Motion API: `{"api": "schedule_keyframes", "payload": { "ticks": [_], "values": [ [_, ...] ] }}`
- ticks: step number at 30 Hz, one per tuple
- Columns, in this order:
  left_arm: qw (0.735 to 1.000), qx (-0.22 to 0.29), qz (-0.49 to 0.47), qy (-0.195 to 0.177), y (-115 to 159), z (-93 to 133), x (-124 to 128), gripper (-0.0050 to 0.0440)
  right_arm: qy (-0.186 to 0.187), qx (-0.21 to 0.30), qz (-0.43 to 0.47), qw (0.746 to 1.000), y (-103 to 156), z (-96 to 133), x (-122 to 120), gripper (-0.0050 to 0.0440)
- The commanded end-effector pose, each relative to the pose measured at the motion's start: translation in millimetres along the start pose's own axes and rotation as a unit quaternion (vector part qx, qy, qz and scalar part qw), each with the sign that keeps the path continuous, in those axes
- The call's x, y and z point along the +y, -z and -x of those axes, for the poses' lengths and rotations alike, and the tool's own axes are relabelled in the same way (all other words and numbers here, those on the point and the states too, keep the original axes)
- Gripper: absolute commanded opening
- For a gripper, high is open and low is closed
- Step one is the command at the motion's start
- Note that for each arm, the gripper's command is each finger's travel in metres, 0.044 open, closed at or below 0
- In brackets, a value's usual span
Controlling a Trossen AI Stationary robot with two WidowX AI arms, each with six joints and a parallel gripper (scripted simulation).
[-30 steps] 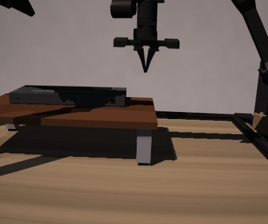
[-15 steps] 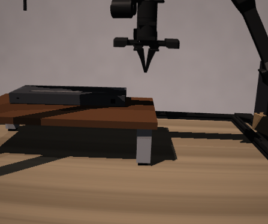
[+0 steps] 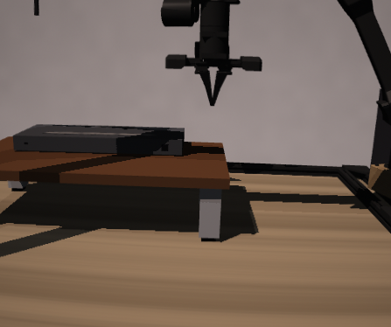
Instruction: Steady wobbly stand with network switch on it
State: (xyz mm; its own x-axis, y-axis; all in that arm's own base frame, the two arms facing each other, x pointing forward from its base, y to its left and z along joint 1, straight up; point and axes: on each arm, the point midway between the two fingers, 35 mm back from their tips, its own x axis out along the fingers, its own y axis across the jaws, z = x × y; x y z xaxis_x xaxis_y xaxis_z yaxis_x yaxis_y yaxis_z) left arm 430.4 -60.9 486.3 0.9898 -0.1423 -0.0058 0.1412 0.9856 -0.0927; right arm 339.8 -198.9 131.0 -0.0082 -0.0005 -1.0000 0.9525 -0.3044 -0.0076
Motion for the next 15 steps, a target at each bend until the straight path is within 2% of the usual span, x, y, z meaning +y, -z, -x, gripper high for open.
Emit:
{"api": "schedule_keyframes", "payload": {
  "ticks": [1, 6, 12, 13, 15],
  "values": [
    [0.996, -0.085, -0.005, 0.007, -52.9, 19.4, -4.9, 0.044, 0.0, 0.0, 0.0, 1.0, 0.0, 0.0, 0.0, 0.0],
    [0.982, -0.19, -0.011, 0.015, -112.6, 49.7, -10.5, 0.044, 0.0, 0.0, 0.0, 1.0, 0.0, 0.0, 0.0, 0.0],
    [0.982, -0.19, -0.011, 0.015, -112.6, 49.7, -10.5, 0.044, 0.0, 0.0, 0.0, 1.0, 0.0, 0.0, 0.0, 0.0],
    [0.983, -0.184, -0.009, 0.015, -105.8, 51.4, -10.0, 0.044, 0.0, 0.0, 0.0, 1.0, 0.0, 0.0, 0.0, 0.0],
    [0.974, -0.224, -0.012, 0.018, -127.8, 65.2, -12.0, 0.044, 0.0, 0.0, 0.0, 1.0, 0.0, 0.0, 0.0, 0.0]
  ]
}}
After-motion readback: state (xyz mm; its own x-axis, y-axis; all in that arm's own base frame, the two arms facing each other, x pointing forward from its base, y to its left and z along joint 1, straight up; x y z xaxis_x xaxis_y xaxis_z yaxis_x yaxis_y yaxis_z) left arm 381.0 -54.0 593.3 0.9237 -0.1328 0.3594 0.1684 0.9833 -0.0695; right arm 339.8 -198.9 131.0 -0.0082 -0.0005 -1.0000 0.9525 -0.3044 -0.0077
